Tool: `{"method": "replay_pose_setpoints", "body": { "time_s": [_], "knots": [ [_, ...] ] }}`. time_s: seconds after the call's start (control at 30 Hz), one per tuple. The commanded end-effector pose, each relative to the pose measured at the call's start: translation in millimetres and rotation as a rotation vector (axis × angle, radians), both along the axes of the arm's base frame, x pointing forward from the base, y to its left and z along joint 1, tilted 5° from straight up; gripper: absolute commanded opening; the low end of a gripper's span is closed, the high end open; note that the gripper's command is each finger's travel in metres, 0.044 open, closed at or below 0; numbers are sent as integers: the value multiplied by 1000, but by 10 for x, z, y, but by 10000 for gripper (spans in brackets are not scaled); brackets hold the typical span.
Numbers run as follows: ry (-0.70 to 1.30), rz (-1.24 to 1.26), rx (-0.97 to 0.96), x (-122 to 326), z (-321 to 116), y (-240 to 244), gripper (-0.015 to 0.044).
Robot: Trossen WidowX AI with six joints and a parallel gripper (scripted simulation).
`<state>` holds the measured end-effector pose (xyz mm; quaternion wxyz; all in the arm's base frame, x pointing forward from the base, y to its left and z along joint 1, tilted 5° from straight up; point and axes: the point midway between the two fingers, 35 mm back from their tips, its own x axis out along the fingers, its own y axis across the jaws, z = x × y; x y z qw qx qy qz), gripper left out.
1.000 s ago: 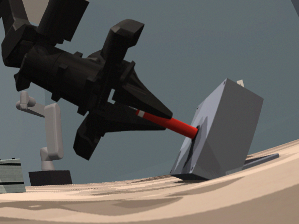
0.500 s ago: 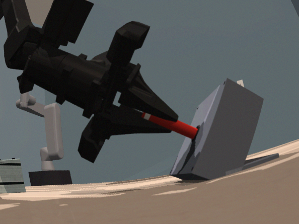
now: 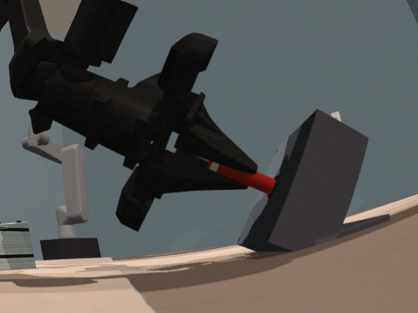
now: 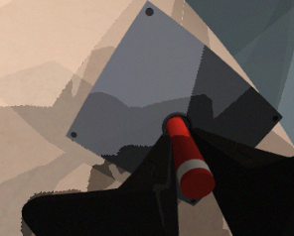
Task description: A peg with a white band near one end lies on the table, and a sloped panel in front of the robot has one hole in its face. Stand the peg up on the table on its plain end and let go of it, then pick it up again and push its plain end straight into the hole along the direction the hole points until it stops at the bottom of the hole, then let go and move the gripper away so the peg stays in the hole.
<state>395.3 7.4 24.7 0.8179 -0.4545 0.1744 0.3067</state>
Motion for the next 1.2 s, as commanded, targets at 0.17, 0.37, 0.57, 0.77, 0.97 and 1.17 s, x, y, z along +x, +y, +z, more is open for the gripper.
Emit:
{"method": "replay_pose_setpoints", "body": {
  "time_s": [0.17,0.37,0.57,0.77,0.97,1.17],
  "knots": [
    [5,-5,3,48,-34,4,0],
    [5,-5,3,62,-34,4,0],
    [2,1,1,37,-25,10,0],
    [2,1,1,37,-25,10,105],
    [2,1,1,37,-25,10,263],
    [3,1,1,26,-13,2,420]
  ]
}}
